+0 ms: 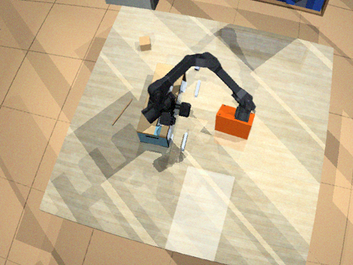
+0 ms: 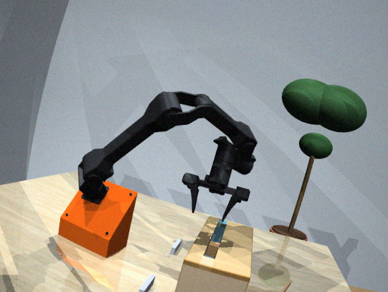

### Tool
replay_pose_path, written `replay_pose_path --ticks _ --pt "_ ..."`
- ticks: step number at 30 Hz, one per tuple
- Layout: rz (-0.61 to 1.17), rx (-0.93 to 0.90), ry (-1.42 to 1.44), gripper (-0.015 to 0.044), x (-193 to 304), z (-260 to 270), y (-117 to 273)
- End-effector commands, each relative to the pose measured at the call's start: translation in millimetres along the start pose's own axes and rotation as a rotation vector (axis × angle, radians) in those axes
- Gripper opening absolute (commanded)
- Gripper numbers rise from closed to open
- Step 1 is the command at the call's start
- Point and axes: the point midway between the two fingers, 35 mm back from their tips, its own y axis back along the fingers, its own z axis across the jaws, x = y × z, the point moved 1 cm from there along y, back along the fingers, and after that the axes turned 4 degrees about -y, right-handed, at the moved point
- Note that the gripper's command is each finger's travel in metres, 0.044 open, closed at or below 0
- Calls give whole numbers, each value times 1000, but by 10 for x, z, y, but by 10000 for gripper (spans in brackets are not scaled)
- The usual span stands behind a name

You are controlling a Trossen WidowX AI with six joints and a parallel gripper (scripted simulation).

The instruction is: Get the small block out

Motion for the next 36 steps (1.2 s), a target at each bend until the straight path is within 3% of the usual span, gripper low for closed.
replay_pose_path --ticks 1,36 --pt "12 -3 14 400 -25 6 -54" --pt "13 -3 14 400 -244 63 -582"
